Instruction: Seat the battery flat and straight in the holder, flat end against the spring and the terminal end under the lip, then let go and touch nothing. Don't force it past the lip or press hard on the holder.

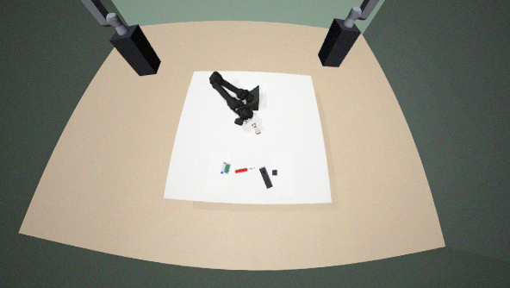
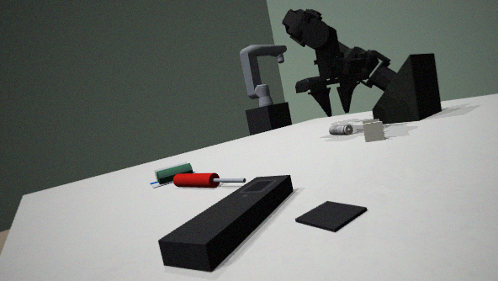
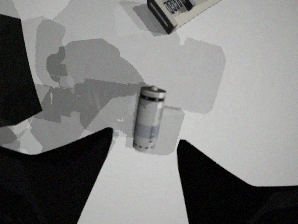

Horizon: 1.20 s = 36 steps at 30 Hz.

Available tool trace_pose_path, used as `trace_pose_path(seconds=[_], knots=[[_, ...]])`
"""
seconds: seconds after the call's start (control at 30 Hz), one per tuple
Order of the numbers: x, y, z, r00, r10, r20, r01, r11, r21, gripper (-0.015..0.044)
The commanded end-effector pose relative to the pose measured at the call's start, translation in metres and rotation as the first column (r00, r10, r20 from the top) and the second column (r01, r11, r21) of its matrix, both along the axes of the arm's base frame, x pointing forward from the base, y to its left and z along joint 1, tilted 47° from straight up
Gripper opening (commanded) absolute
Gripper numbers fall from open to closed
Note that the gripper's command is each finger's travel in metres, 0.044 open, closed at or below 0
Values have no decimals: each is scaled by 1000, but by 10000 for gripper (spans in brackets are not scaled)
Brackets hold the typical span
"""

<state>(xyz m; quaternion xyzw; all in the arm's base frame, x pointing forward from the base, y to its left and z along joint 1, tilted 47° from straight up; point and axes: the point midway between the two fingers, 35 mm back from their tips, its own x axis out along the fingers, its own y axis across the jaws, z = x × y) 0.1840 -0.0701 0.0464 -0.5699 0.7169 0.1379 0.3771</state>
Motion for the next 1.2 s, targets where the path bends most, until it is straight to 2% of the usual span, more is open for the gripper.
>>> trace_pose_path(seconds=[0.0, 1.1, 1.17], knots=[[1, -1, 1, 1000, 12, -13, -12, 1000, -8, 246], [-3, -37, -33, 1000, 12, -13, -12, 1000, -11, 246], [-3, -37, -33, 1000, 12, -13, -12, 1000, -11, 193]])
